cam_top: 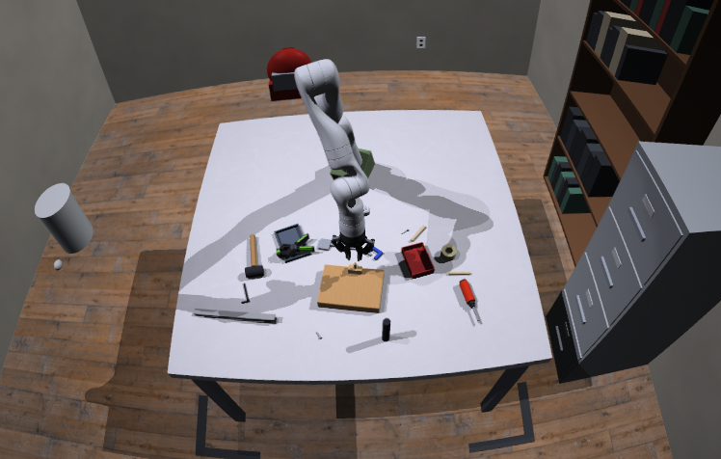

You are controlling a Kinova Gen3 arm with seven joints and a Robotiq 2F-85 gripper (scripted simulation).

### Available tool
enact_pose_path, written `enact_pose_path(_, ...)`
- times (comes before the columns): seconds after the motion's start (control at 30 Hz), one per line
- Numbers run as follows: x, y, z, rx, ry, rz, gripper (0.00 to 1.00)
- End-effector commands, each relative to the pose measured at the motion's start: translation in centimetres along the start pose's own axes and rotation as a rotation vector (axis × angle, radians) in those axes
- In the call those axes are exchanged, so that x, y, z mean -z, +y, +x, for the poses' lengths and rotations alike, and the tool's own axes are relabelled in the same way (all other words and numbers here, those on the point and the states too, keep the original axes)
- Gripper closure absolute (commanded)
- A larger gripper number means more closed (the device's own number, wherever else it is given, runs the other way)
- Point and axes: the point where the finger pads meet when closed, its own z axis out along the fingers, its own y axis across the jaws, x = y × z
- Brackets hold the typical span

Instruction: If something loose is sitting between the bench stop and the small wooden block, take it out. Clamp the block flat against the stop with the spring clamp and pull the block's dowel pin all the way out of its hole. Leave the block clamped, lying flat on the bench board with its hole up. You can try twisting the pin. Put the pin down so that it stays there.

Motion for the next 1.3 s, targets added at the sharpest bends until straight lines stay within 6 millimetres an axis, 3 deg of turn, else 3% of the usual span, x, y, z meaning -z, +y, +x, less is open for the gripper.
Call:
enact_pose_path(0.0,0.0,0.0,0.0,-0.004,-0.001,-0.001,0.66)
enact_pose_path(1.27,0.1,-1.4,0.0,-0.19,-0.008,0.002,0.66)
